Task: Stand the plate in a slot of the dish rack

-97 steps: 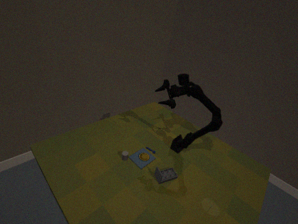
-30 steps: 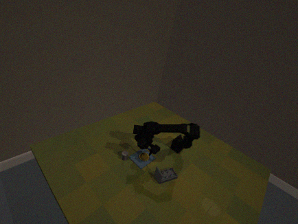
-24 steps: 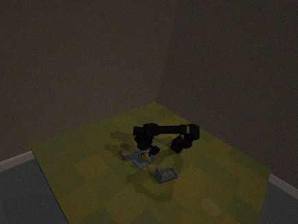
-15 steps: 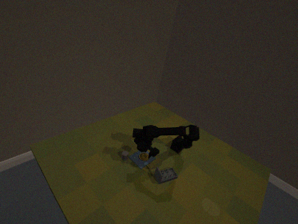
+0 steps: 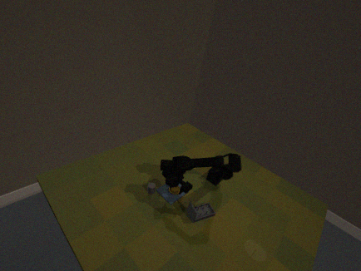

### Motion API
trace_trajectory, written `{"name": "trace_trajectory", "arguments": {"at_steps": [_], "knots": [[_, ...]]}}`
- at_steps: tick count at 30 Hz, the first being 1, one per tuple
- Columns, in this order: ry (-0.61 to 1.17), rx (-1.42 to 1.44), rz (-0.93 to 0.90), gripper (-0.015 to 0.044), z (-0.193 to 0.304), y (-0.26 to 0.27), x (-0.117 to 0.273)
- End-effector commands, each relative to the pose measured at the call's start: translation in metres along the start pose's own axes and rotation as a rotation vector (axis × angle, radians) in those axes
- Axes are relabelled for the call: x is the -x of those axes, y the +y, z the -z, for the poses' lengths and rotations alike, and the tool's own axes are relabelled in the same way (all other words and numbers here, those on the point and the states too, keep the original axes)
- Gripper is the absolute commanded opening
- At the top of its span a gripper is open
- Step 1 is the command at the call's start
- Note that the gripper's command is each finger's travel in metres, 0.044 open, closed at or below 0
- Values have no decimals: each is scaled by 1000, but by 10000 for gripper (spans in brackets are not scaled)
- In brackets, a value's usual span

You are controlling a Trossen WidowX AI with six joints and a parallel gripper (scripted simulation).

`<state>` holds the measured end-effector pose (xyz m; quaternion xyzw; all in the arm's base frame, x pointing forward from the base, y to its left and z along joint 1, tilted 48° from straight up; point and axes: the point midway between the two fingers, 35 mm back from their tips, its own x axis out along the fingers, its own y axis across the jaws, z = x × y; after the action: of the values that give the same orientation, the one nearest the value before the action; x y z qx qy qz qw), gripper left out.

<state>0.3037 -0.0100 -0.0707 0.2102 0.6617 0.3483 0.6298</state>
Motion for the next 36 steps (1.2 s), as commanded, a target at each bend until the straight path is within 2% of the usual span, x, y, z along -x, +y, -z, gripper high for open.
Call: {"name": "trace_trajectory", "arguments": {"at_steps": [1, 11, 22, 25, 34, 36], "knots": [[0, -4, -5, 400, 1, 2, -7], [0, -4, -5, 400, 1, 2, -8], [0, -4, -5, 327, 1, 2, -8], [0, -4, -5, 248, 0, 1, -5], [-1, -5, 2, 12, -4, -2, 39], [-1, -5, 3, 0, -5, -3, 49]]}}
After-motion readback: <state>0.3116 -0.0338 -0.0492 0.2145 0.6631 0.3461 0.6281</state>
